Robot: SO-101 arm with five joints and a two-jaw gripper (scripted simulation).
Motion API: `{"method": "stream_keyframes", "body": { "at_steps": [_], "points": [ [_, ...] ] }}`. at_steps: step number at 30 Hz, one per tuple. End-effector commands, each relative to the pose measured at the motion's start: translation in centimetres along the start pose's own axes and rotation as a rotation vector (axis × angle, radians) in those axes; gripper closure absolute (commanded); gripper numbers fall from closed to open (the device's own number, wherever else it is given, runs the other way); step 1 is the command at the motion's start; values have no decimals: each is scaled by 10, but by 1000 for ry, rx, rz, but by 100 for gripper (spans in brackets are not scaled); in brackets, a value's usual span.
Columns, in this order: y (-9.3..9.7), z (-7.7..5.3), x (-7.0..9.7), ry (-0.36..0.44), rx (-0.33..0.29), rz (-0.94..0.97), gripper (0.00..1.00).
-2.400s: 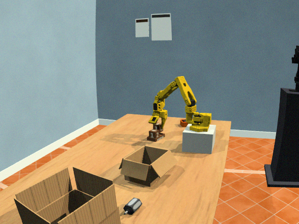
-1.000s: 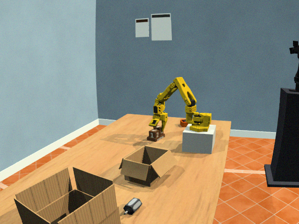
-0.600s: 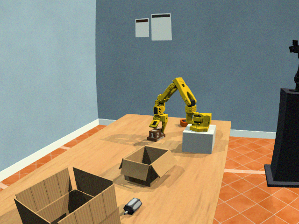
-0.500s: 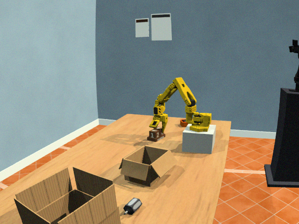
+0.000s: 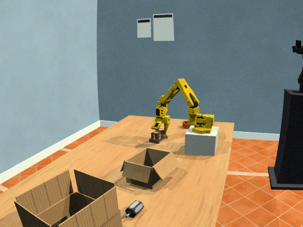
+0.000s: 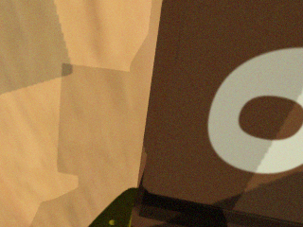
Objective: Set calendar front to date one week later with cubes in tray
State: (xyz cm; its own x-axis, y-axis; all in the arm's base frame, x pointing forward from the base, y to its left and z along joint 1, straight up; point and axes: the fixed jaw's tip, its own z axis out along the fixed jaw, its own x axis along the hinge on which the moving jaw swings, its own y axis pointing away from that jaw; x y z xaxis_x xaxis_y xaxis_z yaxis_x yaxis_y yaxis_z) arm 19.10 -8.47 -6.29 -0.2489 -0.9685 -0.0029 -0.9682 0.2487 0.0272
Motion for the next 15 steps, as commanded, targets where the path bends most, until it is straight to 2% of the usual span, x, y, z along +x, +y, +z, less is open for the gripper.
{"method": "stream_keyframes", "body": {
  "at_steps": [1, 15],
  "points": [
    [-2, 1, 2, 0, 8, -2, 76],
    [-2, 1, 2, 0, 8, -2, 69]
  ]
}}
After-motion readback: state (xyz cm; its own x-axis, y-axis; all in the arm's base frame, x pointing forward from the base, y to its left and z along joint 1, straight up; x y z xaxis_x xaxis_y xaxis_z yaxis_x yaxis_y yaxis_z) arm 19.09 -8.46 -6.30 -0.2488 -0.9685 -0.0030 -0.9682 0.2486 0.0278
